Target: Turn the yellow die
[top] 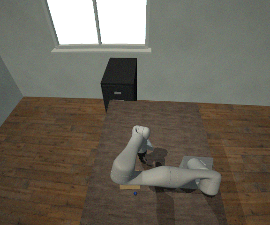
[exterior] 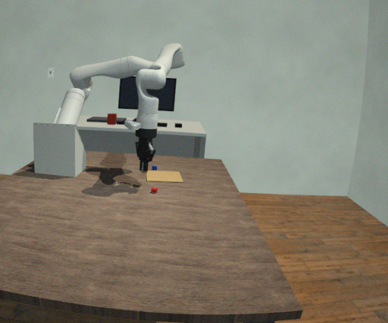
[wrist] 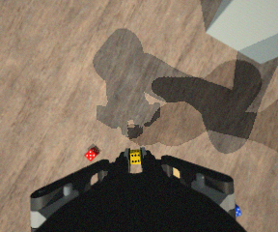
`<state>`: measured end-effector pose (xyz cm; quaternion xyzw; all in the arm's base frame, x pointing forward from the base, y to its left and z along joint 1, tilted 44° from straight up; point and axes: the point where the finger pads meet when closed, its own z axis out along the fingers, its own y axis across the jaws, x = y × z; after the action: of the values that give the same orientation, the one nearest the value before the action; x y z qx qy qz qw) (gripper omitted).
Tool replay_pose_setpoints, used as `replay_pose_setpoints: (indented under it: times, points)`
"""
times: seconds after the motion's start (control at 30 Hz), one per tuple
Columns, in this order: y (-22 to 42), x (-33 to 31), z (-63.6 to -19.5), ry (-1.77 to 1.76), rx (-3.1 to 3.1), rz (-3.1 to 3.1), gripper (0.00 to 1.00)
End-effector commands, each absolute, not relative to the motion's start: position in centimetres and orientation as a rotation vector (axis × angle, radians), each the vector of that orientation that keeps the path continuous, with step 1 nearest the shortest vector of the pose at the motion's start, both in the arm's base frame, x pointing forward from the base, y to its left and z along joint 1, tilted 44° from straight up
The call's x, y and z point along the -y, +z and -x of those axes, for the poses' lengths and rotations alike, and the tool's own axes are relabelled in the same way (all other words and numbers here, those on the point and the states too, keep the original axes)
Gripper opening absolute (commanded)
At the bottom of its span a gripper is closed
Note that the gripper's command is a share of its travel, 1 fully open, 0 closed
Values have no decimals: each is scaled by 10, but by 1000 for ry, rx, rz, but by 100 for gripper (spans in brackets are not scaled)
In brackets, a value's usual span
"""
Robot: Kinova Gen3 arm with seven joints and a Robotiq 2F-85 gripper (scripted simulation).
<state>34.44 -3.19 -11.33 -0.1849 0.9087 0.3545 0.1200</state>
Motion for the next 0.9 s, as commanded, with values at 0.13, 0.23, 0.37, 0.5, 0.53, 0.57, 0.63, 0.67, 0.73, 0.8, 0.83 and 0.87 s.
replay_pose_setpoints:
  times: [0.13,0.23,0.37,0.5,0.53,0.57,0.63,0.67,0.73,0.8,0.83,0.87]
  points:
    - [-84,59,-346,1025,-2649,523,11]
    - [-77,65,-345,1025,-2649,523,11]
    - [-76,66,-344,1025,-2649,523,11]
    - [-76,66,-344,1025,-2649,523,11]
    - [-76,66,-344,1025,-2649,523,11]
    - [-76,66,-344,1025,-2649,523,11]
    - [-76,66,-344,1025,-2649,523,11]
    - [-76,66,-344,1025,-2649,523,11]
    - [-76,66,-344,1025,-2649,522,11]
    - [-76,66,-345,1026,-2650,521,11]
    - [-76,66,-345,1026,-2650,520,11]
    - [-76,66,-345,1026,-2651,518,11]
